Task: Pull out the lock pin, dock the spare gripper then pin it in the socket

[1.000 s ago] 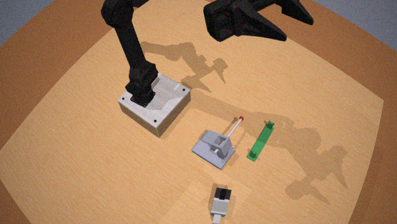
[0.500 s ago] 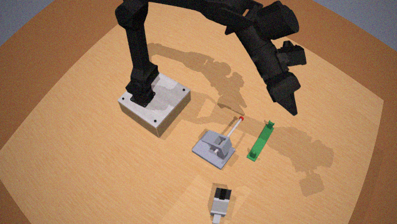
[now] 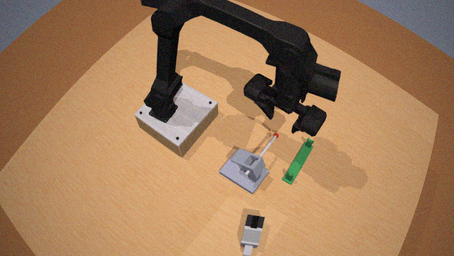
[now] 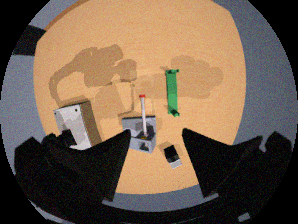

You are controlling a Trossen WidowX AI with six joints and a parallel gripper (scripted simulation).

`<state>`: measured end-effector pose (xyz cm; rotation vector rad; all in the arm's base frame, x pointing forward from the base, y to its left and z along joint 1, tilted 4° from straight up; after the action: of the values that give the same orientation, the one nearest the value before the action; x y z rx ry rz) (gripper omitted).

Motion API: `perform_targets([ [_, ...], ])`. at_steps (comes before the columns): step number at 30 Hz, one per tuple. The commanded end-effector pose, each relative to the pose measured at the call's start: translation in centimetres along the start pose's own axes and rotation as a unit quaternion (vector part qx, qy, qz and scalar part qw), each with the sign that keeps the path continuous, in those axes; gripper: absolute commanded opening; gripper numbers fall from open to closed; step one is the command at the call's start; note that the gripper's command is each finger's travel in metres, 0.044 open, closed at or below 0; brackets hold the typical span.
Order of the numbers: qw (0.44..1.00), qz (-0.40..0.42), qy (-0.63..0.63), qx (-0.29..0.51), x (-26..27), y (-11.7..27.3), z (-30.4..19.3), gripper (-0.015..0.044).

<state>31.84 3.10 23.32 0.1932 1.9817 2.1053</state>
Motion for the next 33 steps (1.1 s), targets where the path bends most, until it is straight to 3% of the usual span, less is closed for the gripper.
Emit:
perform_targets([
  [1,0.999,0.028,0.025,-0.001,0.4,-0.6,0.0,0.03],
  [7,0.999,0.029,0.025,-0.001,0.5,-1.2,0.1,0.03],
  [15,0.999,0.033,0.018,-0.004,1.8,-7.5,0.1,0.03],
  [33,0.999,0.033,0.018,-0.004,1.8,-10.0,0.4,0.03],
])
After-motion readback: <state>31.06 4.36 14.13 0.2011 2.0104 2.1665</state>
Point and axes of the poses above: the point midway between the two fingers, 35 mm back from their tips, its own y axis back along the fingers, its own x axis across the jaws, z = x × y, the point moved 8 cm from there along y, back along the fingers, and after that the axes turned 5 degrees about -y, right-handed, at the moved point
